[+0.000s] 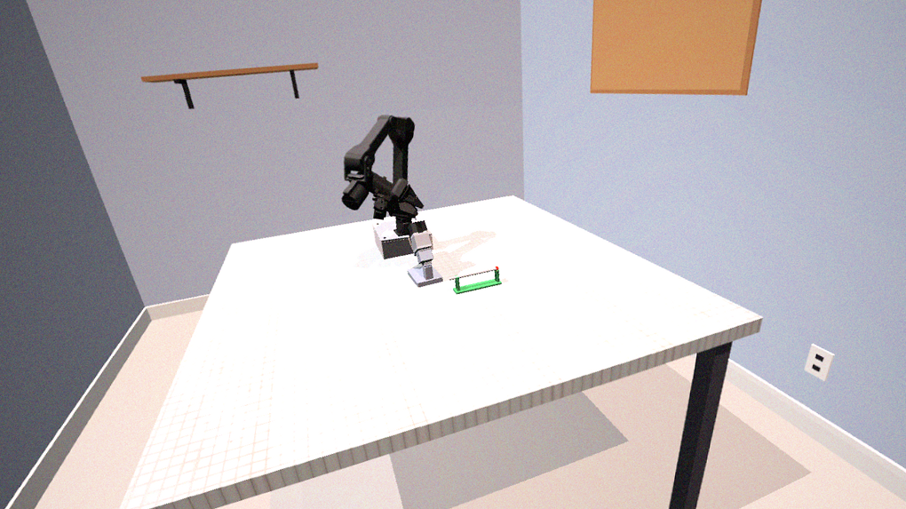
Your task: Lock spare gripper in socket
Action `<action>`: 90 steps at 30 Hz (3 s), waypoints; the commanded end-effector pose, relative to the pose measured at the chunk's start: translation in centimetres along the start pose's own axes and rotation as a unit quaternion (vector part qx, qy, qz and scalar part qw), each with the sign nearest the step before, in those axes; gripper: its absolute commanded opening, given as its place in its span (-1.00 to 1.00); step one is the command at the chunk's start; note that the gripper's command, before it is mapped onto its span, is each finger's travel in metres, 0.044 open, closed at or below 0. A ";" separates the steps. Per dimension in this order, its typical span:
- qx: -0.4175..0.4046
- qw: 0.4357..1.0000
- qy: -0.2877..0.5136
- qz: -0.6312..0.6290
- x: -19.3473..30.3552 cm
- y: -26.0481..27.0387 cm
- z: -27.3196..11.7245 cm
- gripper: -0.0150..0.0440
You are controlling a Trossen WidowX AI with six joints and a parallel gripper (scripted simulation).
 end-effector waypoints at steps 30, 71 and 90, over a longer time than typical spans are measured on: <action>-0.023 0.997 -0.067 0.000 3.8 1.6 -0.8 0.73; 0.374 0.552 -0.087 -0.740 5.9 12.8 11.3 0.12; 0.529 0.077 0.132 -0.835 2.7 16.2 18.1 0.12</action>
Point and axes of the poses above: the point midway between the two fingers, 35 mm back from their tips, its own z axis out along the fingers, its own y axis across the jaws, x = y × z, the point moved 1 cm from there along -z, back along the fingers, and after that the axes turned 10 degrees about z, right-handed, at the moved point
